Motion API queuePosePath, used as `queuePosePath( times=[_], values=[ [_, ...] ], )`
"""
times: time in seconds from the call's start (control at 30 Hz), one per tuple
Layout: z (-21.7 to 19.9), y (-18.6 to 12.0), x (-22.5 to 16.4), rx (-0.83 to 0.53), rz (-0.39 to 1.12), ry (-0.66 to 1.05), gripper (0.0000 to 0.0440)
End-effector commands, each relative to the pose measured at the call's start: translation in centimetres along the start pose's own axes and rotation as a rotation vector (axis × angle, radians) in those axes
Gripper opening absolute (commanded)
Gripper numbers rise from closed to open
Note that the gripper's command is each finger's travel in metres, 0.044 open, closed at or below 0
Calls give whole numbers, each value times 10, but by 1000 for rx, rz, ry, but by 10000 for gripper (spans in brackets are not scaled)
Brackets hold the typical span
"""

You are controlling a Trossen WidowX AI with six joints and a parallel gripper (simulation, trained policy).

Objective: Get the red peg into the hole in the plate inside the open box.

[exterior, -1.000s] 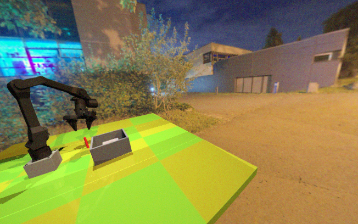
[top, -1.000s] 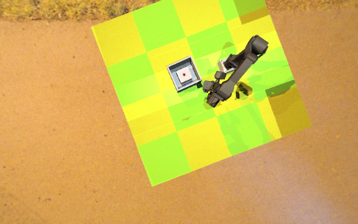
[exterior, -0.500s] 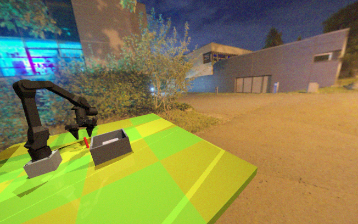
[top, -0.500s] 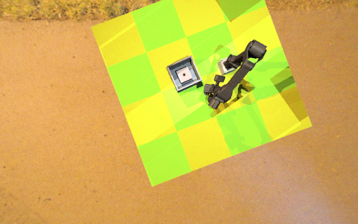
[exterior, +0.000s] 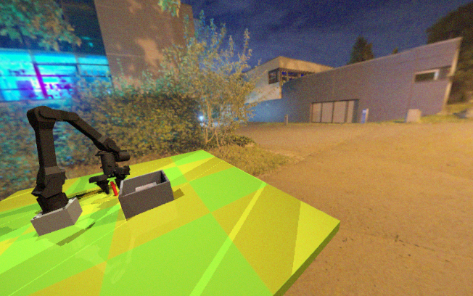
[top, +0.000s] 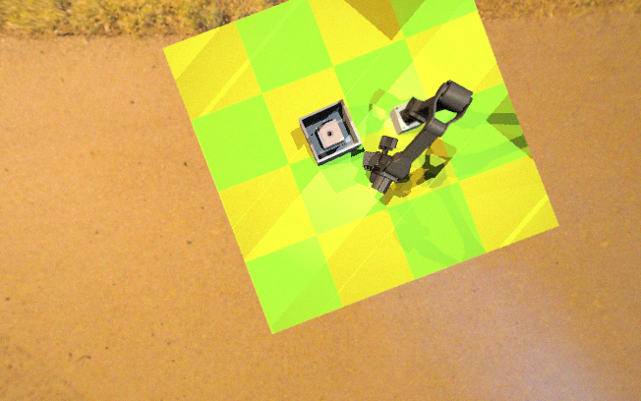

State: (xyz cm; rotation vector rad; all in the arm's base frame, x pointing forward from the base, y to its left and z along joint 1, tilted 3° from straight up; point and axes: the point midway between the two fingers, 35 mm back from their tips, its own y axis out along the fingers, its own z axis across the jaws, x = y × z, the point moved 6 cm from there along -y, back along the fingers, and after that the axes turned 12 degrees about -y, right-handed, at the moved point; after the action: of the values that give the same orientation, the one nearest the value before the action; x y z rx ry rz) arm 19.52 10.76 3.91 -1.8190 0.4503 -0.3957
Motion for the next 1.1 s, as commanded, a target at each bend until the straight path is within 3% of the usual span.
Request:
queuePosePath(
  times=[0.0,0.33,1.07],
  values=[
    [-1,8,-2,-10,12,-3,263],
    [1,14,0,-45,45,4,13],
    [-25,-62,59,-52,-133,92,0]
  ],
)
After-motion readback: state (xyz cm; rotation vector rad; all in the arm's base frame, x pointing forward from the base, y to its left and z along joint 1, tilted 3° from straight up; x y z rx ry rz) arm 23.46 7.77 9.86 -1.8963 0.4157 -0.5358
